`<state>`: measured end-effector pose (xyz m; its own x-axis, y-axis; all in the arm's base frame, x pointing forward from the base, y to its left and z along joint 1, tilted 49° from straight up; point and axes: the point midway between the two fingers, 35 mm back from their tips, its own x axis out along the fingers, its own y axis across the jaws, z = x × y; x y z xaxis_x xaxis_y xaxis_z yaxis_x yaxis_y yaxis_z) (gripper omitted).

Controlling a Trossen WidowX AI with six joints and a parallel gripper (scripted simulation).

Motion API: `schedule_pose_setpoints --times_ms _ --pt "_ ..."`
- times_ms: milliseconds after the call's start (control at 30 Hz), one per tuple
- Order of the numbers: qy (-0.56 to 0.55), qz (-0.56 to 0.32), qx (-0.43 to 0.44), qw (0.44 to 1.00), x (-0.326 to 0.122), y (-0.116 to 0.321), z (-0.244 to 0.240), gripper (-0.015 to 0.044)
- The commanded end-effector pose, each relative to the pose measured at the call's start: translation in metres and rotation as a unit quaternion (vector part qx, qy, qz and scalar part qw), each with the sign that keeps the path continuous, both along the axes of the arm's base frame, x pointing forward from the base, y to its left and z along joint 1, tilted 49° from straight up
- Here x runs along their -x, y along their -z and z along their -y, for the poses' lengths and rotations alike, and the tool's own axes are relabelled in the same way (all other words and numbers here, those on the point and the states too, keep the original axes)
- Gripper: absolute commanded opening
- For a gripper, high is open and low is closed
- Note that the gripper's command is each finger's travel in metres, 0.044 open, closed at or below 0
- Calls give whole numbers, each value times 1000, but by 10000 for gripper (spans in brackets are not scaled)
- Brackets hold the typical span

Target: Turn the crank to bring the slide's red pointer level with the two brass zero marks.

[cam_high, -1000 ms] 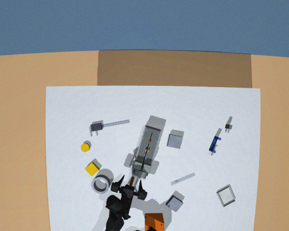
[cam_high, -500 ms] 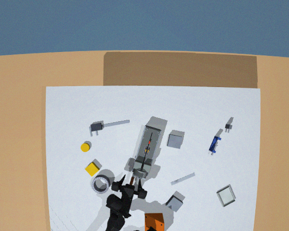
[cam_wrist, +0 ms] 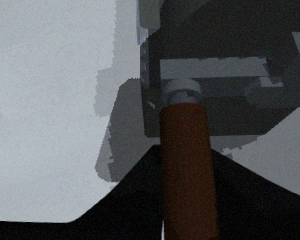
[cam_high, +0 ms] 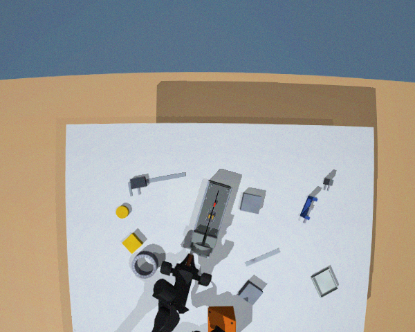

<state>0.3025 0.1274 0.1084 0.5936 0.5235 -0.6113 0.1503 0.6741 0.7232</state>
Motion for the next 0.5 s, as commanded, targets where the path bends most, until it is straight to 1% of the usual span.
schedule_pose_setpoints --times_ms 0,467 --pt "2 1 0 1000 0 0 0 0" --pt "2 1 0 1000 1 6 -6 0"
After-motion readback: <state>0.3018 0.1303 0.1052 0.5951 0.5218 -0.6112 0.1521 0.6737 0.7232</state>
